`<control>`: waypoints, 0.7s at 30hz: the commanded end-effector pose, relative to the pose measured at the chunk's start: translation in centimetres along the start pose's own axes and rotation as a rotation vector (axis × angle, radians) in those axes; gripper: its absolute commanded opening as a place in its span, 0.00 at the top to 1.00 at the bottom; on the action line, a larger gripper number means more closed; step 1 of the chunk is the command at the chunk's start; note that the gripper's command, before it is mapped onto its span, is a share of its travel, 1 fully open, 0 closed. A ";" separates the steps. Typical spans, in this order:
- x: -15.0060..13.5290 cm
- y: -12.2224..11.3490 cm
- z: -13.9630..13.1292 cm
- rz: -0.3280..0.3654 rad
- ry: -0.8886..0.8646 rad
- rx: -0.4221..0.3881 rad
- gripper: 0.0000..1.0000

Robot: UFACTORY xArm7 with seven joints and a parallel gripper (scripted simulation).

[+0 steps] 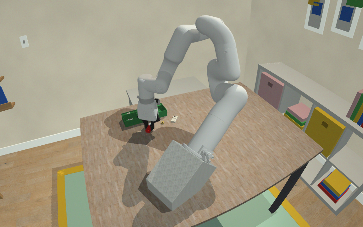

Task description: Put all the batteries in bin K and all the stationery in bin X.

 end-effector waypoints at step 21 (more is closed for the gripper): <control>-0.1 -3.1 0.0 0.003 -0.001 0.001 1.00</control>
Point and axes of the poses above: the point where the finger pads meet when closed, its own y axis out along the fingers, its own x axis across the jaws, z = x × y, the point moved 10 cm from there along -y, back along the fingers, and after that the axes turned 3 degrees about -y, right-handed, at the moved point
